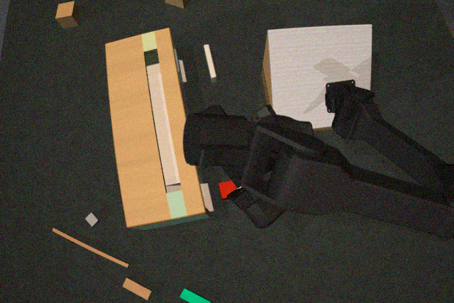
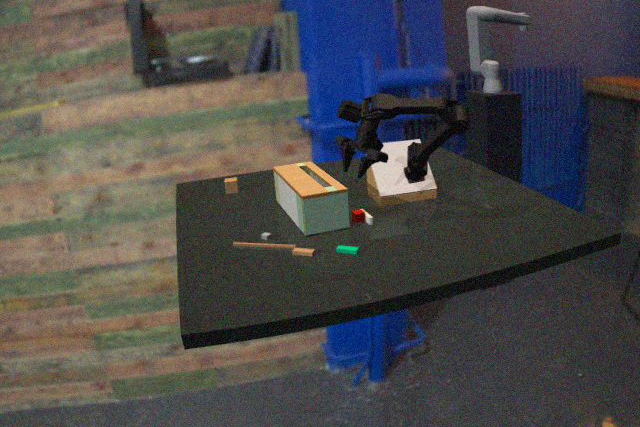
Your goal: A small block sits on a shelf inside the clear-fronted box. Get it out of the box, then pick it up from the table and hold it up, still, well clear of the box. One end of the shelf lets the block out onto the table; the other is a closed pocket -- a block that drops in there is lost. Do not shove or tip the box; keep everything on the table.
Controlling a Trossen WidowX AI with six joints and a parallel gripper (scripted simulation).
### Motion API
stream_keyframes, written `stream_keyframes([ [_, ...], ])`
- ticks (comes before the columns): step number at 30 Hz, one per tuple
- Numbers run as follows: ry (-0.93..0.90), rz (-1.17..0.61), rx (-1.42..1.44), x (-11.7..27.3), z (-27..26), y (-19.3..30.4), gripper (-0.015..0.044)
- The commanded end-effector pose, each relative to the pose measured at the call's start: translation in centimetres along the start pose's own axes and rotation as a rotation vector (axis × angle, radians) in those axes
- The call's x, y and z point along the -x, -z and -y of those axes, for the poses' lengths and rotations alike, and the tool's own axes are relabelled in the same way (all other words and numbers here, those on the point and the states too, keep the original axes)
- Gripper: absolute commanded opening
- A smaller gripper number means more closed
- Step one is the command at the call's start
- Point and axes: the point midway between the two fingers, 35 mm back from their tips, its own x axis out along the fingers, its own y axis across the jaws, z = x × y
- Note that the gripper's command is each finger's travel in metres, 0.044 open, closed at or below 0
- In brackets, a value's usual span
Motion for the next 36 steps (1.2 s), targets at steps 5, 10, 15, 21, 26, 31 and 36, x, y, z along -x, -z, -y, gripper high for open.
stream_keyframes([
  [5,0.003,0.025,0.934,-1.6,0.0,-0.8,0.0285],
  [10,0.015,0.034,1.469,-2.5,0.1,-1.2,0.0285],
  [15,0.024,0.039,1.782,-3.1,0.1,-1.5,0.0285],
  [21,0.036,0.043,2.156,-3.8,0.2,-1.8,0.0285],
  [26,0.048,0.044,2.464,-4.2,0.2,-2.0,0.0285],
  [31,0.060,0.043,2.773,-4.7,0.2,-2.3,0.0285],
  [36,0.068,0.035,3.075,-5.0,0.2,-2.6,0.0285],
])
